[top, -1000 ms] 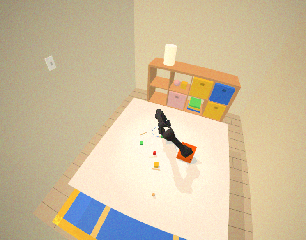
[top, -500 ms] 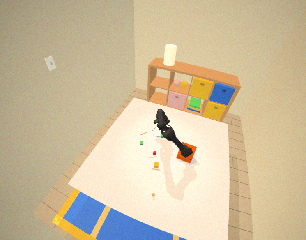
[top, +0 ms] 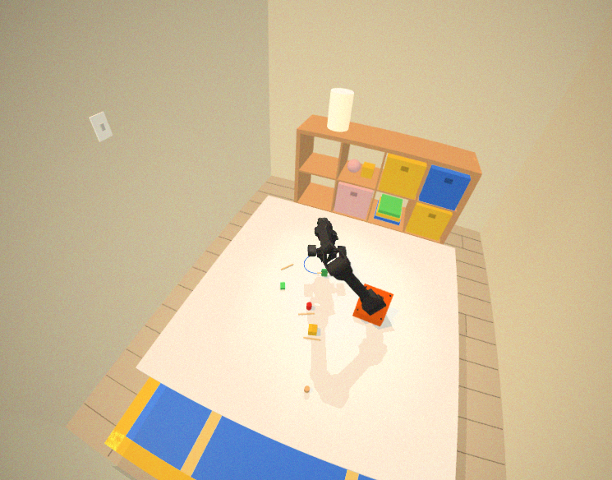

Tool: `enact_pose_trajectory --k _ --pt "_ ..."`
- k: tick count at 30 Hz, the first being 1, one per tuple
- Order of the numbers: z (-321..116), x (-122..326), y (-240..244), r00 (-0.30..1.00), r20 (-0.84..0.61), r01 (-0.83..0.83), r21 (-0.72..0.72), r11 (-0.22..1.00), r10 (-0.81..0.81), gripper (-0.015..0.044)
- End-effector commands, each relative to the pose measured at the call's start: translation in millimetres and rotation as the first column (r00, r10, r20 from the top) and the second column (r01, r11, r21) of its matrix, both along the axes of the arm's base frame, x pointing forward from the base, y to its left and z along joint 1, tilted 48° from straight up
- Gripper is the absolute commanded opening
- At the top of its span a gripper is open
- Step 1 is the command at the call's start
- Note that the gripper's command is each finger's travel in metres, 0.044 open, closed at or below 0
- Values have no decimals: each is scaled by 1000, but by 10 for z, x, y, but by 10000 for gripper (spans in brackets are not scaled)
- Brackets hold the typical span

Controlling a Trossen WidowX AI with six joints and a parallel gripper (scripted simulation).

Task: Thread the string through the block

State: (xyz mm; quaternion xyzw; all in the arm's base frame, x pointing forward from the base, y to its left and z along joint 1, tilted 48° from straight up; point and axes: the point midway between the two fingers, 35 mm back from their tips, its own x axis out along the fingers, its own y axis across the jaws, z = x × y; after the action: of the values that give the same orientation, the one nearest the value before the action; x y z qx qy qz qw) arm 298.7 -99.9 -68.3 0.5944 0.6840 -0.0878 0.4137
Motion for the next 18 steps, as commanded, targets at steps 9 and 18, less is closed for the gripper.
enact_pose_trajectory --k 9,18 --pt "-96 -296 -27 338 663 -635 -363 682 668 120" --pt "-108 -337 -34 20 704 -666 -520 534 710 120"
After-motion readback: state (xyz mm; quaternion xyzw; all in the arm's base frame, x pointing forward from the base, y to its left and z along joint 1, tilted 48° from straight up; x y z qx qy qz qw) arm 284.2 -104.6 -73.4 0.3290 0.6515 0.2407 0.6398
